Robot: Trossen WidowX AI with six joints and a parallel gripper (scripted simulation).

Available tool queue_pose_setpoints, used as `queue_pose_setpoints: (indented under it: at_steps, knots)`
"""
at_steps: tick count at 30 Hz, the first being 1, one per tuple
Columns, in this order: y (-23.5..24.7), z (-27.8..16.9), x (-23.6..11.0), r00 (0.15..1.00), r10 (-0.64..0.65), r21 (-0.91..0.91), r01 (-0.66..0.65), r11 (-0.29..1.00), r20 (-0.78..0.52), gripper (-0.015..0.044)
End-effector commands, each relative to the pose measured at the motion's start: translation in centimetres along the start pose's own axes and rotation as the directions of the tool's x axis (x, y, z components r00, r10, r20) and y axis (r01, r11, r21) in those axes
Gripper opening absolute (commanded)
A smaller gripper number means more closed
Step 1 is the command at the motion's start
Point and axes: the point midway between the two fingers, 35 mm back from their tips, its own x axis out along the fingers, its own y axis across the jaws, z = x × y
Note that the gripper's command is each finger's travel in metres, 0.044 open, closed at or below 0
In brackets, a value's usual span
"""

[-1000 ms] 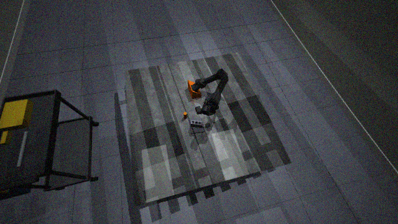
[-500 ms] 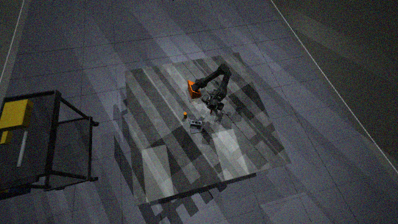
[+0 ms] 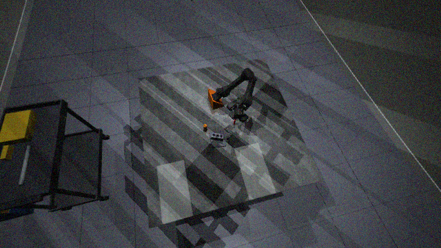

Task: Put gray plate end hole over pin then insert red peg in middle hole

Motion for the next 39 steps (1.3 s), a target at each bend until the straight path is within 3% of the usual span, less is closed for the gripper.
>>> queue_pose_setpoints:
  at_steps: [1,39]
  knots:
    - [-0.4,-0.3,2.0,1.000,-0.008,0.011,0.008,1.000,-0.014,0.0440]
    - [-0.4,-0.3,8.1,1.000,-0.007,0.010,0.007,1.000,-0.014,0.0440]
